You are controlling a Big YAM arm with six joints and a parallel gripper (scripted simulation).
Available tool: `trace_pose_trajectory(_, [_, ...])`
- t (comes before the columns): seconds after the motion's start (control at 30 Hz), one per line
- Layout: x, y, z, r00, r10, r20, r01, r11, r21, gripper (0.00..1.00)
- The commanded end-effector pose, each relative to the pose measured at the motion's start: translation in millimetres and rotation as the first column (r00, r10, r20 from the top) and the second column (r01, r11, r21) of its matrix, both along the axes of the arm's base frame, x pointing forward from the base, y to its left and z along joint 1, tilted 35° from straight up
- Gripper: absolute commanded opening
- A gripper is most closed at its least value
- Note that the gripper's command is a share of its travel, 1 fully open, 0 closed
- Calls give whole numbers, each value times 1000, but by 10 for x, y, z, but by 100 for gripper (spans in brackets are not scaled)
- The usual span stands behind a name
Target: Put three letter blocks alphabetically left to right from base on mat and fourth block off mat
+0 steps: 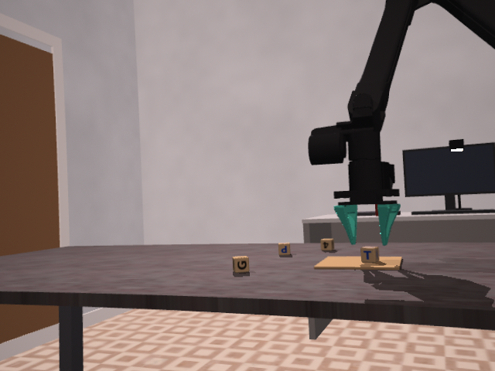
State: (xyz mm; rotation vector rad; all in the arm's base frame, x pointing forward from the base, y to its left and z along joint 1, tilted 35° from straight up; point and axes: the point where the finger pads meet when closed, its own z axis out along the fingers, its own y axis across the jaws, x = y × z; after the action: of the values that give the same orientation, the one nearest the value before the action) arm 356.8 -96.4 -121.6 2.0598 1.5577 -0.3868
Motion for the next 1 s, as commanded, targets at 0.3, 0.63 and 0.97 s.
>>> trace_pose_trajectory(0.3, [50, -134, -215, 1000, 3, -5, -3, 1000, 0, 58])
trace_pose_trajectory(0.63, [50, -153, -271, 1000, 8, -8, -8, 1000, -1, 58])
trace_pose_trajectory(0.97, [36, -151, -275, 1000, 5, -9, -5, 1000, 0, 58])
